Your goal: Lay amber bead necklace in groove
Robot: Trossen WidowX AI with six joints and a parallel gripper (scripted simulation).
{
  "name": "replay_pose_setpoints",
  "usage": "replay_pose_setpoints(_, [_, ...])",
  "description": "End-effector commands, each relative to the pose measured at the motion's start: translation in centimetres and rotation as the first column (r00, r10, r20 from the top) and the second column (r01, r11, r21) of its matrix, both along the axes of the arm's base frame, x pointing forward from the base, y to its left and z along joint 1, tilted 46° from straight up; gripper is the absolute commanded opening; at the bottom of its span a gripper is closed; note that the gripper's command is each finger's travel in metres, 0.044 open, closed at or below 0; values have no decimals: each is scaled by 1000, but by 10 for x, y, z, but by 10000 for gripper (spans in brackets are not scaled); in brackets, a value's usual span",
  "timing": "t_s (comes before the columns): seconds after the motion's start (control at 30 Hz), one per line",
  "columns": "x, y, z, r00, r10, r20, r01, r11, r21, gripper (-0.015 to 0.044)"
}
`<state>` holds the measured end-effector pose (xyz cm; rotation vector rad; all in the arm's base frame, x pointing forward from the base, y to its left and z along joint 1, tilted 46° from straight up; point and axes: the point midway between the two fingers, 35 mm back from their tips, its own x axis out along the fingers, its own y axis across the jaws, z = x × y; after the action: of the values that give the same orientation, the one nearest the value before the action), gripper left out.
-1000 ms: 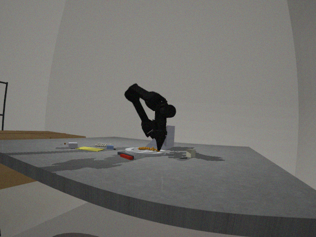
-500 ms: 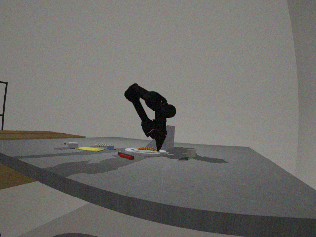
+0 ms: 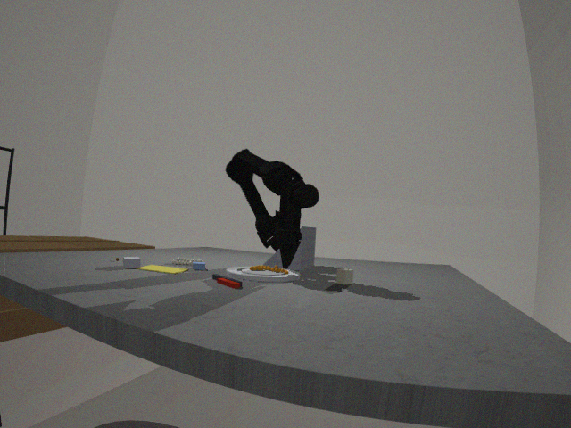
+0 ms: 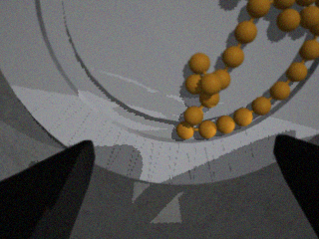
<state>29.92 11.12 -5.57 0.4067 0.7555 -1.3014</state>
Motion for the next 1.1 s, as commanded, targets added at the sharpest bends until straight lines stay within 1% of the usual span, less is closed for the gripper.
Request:
replay_pose_setpoints(0.0, [-1, 1, 0, 1000, -6, -1, 6, 1000, 3, 440])
replay_pose_setpoints(0.3, [-1, 1, 0, 1000, -6, -1, 6, 1000, 3, 440])
replay_pose_setpoints(0.5, [-4, 9, 25, 1000, -2, -5, 2, 1000, 3, 282])
replay_pose_setpoints(0.7, [-4, 4, 21, 1000, -2, -5, 2, 1000, 3, 125])
replay_pose_setpoints(0.8, [-3, -3, 14, 1000, -2, -5, 2, 1000, 2, 120])
replay_pose_setpoints(0.87, [-2, 5, 19, 1000, 1, 3, -1, 1000, 7, 120])
replay_pose_setpoints(1.07, [-2, 1, 15, 1000, 0, 2, 0, 1000, 6, 120])
